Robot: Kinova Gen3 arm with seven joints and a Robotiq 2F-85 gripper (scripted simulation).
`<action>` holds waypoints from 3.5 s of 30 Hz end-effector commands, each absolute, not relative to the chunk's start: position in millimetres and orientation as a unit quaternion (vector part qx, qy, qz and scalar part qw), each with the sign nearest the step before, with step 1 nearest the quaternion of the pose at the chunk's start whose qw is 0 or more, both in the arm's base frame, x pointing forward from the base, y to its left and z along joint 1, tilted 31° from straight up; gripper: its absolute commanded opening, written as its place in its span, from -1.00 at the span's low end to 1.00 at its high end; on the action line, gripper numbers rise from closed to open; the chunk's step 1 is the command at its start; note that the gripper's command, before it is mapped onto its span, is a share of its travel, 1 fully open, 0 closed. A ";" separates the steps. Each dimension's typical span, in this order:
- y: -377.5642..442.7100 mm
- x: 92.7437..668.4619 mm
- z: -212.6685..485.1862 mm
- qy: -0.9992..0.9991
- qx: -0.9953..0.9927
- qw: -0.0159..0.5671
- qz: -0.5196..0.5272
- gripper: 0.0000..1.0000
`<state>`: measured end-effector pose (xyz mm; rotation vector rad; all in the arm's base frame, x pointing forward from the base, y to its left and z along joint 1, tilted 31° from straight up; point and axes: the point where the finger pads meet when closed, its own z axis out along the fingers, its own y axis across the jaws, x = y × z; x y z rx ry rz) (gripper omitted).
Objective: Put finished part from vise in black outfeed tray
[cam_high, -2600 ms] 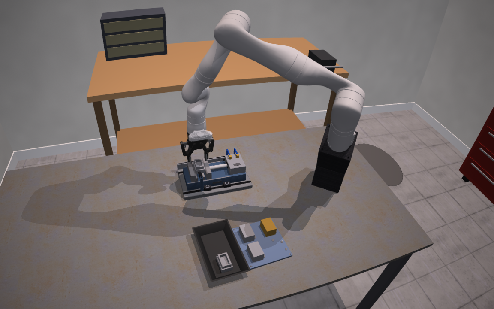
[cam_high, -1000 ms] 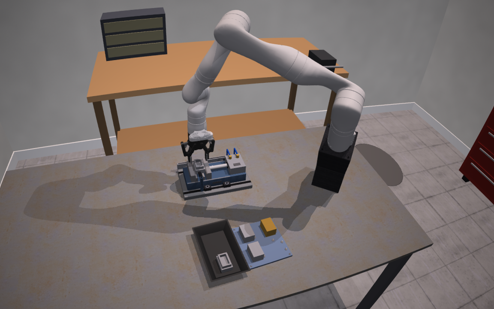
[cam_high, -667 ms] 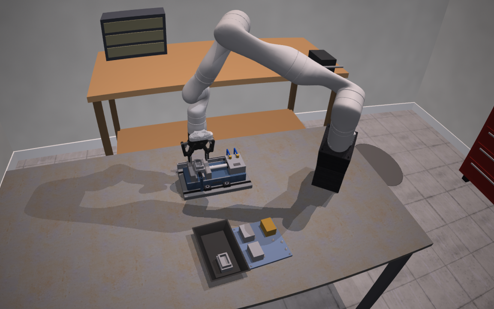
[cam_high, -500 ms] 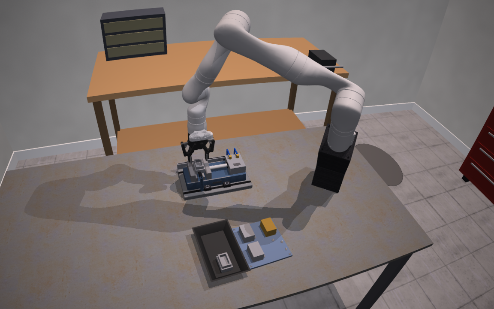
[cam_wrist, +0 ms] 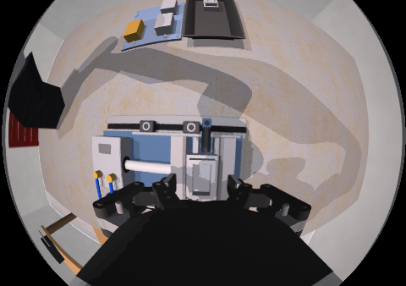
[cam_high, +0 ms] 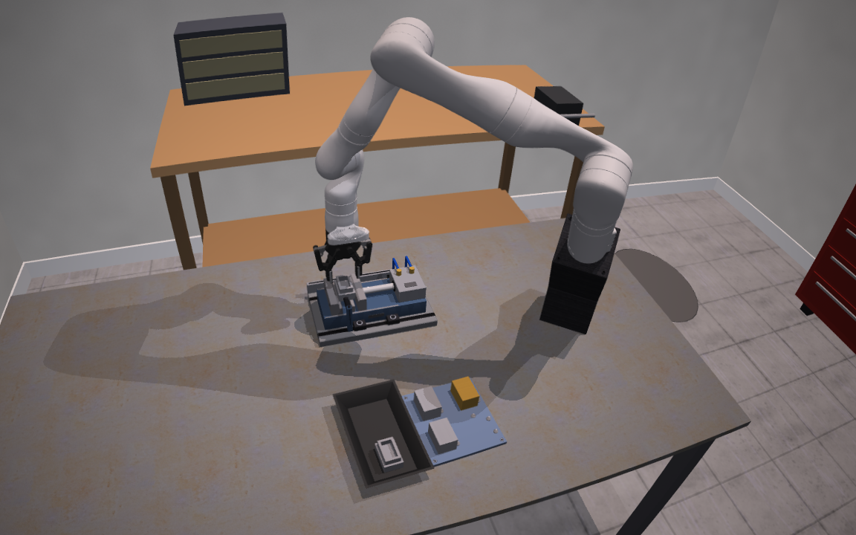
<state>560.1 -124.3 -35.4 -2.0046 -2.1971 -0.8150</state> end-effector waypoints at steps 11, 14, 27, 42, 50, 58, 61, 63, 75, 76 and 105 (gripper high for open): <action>-125.6 559.8 -35.4 -0.709 -0.653 0.029 -0.265 0.34; -125.6 559.8 -35.4 -0.709 -0.653 0.029 -0.265 0.34; -125.6 559.8 -35.4 -0.709 -0.653 0.029 -0.265 0.34; -125.2 560.1 -36.3 -0.709 -0.653 0.029 -0.265 0.34; -124.4 560.7 -38.0 -0.709 -0.653 0.029 -0.265 0.34; -122.8 561.9 -41.4 -0.709 -0.653 0.029 -0.265 0.34; -122.1 562.4 -42.8 -0.709 -0.653 0.029 -0.265 0.34; -121.6 562.8 -43.8 -0.709 -0.653 0.029 -0.265 0.34; -119.5 564.3 -48.2 -0.709 -0.653 0.029 -0.265 0.34; -119.4 564.5 -48.6 -0.709 -0.653 0.029 -0.265 0.34; -118.2 565.4 -51.1 -0.709 -0.653 0.029 -0.265 0.34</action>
